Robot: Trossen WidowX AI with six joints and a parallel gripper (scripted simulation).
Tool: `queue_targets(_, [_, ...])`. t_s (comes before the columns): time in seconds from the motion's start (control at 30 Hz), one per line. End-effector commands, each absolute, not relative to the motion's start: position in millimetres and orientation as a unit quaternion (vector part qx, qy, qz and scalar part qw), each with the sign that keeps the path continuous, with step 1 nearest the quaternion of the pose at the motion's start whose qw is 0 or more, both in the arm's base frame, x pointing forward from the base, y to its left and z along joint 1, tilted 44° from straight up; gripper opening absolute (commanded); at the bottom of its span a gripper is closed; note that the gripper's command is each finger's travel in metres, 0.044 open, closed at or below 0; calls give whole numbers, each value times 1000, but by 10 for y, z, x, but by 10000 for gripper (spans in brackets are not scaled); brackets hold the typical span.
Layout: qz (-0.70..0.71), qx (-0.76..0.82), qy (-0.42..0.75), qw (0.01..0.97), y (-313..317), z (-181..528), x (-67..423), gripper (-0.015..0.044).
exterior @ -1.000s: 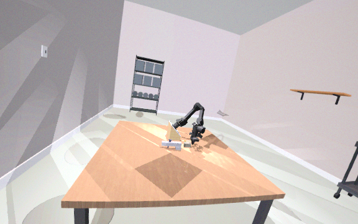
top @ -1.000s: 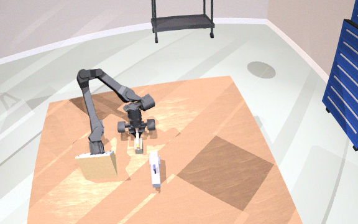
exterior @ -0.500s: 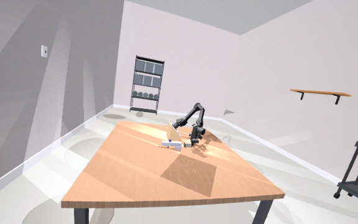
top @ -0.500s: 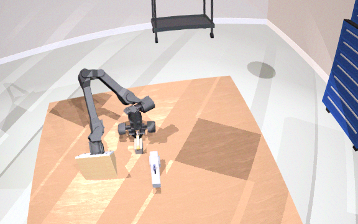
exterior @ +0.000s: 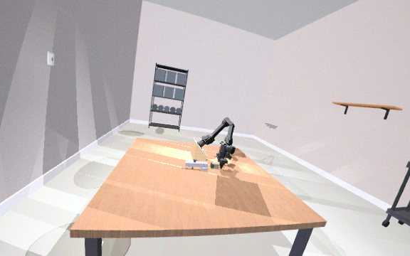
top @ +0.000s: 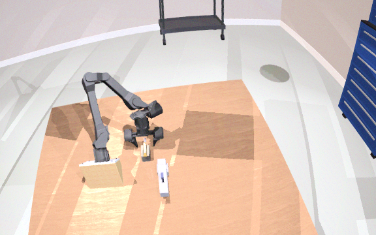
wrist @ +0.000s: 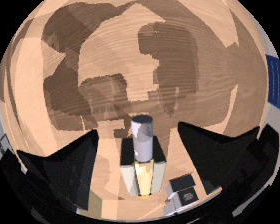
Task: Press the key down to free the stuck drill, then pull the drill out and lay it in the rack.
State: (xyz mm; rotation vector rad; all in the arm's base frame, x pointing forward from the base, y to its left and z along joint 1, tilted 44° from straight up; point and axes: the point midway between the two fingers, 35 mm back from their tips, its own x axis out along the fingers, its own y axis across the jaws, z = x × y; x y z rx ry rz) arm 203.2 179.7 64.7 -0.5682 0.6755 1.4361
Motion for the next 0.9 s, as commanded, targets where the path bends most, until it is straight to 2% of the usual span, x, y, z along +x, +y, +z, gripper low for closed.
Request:
queue_targets(0.0, [636,-253,299,665,1757,692,2035,440])
queue_targets(0.63, [632,-258,303,665,1294,1148,2039,440])
queue_targets(0.87, [616,-419,161,648,1602,1614,2380,440])
